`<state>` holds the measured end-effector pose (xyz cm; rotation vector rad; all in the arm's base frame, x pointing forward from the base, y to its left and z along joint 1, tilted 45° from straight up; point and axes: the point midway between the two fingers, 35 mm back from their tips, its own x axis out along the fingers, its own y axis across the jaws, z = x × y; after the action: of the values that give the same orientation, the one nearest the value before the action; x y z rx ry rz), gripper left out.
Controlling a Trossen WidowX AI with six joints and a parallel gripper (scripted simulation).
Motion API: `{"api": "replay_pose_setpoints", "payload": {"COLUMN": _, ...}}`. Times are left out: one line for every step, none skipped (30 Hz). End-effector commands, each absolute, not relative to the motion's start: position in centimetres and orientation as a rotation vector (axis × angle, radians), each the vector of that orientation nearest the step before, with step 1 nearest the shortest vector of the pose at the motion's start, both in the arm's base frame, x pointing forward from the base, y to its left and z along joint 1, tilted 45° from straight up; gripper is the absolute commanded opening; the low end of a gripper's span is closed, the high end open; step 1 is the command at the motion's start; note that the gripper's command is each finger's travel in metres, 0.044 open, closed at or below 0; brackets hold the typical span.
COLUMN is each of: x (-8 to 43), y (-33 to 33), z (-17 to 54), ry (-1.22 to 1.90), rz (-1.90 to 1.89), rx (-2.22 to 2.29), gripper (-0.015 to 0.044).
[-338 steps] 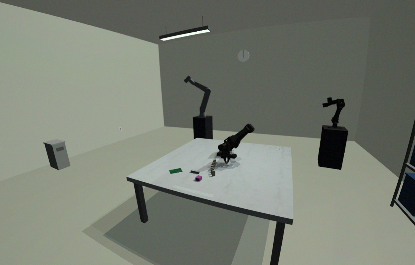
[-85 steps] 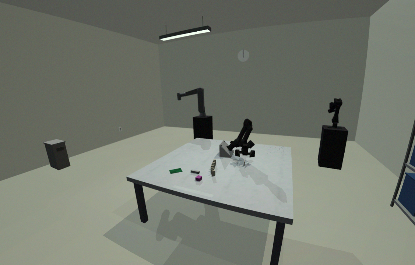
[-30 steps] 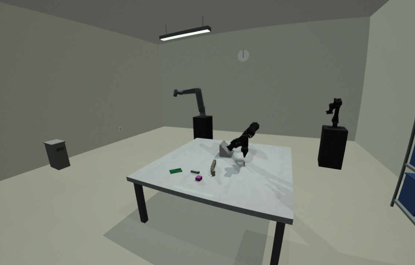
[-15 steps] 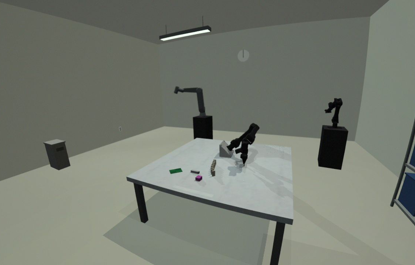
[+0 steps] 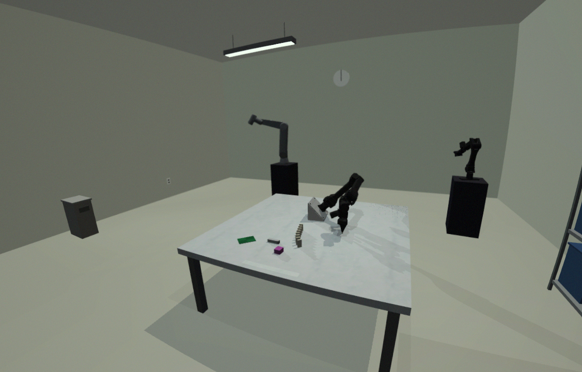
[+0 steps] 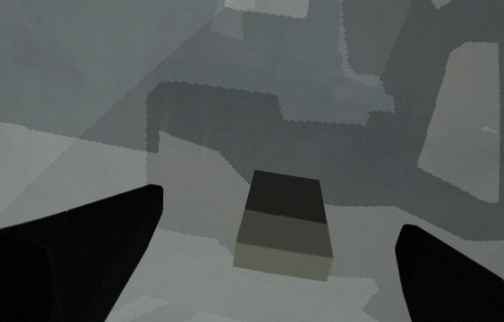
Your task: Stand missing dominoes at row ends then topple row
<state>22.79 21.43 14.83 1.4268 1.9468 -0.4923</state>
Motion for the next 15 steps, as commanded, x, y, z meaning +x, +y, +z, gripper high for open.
{"api": "replay_pose_setpoints", "payload": {"x": 22.64, "y": 21.51, "z": 14.65, "ry": 1.950, "rz": -0.499, "rx": 1.426, "gripper": 0.0309}}
{"api": "replay_pose_setpoints", "payload": {"x": 22.64, "y": 21.51, "z": 14.65, "ry": 1.950, "rz": -0.499, "rx": 1.426, "gripper": 0.0282}}
{"api": "replay_pose_setpoints", "payload": {"x": 22.64, "y": 21.51, "z": 14.65, "ry": 1.950, "rz": -0.499, "rx": 1.426, "gripper": 0.0256}}
{"api": "replay_pose_setpoints", "payload": {"x": 22.64, "y": 21.51, "z": 14.65, "ry": 1.950, "rz": -0.499, "rx": 1.426, "gripper": 0.0230}}
{"api": "replay_pose_setpoints", "payload": {"x": 22.64, "y": 21.51, "z": 14.65, "ry": 1.950, "rz": -0.499, "rx": 1.426, "gripper": 0.0204}}
{"api": "replay_pose_setpoints", "payload": {"x": 22.64, "y": 21.51, "z": 14.65, "ry": 1.950, "rz": -0.499, "rx": 1.426, "gripper": 0.0177}}
{"api": "replay_pose_setpoints", "payload": {"x": 22.64, "y": 21.51, "z": 14.65, "ry": 1.950, "rz": -0.499, "rx": 1.426, "gripper": 0.0151}}
{"api": "replay_pose_setpoints", "payload": {"x": 22.64, "y": 21.51, "z": 14.65, "ry": 1.950, "rz": -0.499, "rx": 1.426, "gripper": 0.0125}}
{"api": "replay_pose_setpoints", "payload": {"x": 22.64, "y": 21.51, "z": 14.65, "ry": 1.950, "rz": -0.499, "rx": 1.426, "gripper": 0.0107}}
{"api": "replay_pose_setpoints", "payload": {"x": 22.64, "y": 21.51, "z": 14.65, "ry": 1.950, "rz": -0.499, "rx": 1.426, "gripper": 0.0107}}
{"api": "replay_pose_setpoints", "payload": {"x": 22.64, "y": 21.51, "z": 14.65, "ry": 1.950, "rz": -0.499, "rx": 1.426, "gripper": 0.0107}}
{"api": "replay_pose_setpoints", "payload": {"x": 22.64, "y": 21.51, "z": 14.65, "ry": 1.950, "rz": -0.499, "rx": 1.426, "gripper": 0.0107}}
{"api": "replay_pose_setpoints", "payload": {"x": 22.64, "y": 21.51, "z": 14.65, "ry": 1.950, "rz": -0.499, "rx": 1.426, "gripper": 0.0107}}
{"api": "replay_pose_setpoints", "payload": {"x": 22.64, "y": 21.51, "z": 14.65, "ry": 1.950, "rz": -0.499, "rx": 1.426, "gripper": 0.0107}}
{"api": "replay_pose_setpoints", "payload": {"x": 22.64, "y": 21.51, "z": 14.65, "ry": 1.950, "rz": -0.499, "rx": 1.426, "gripper": 0.0107}}
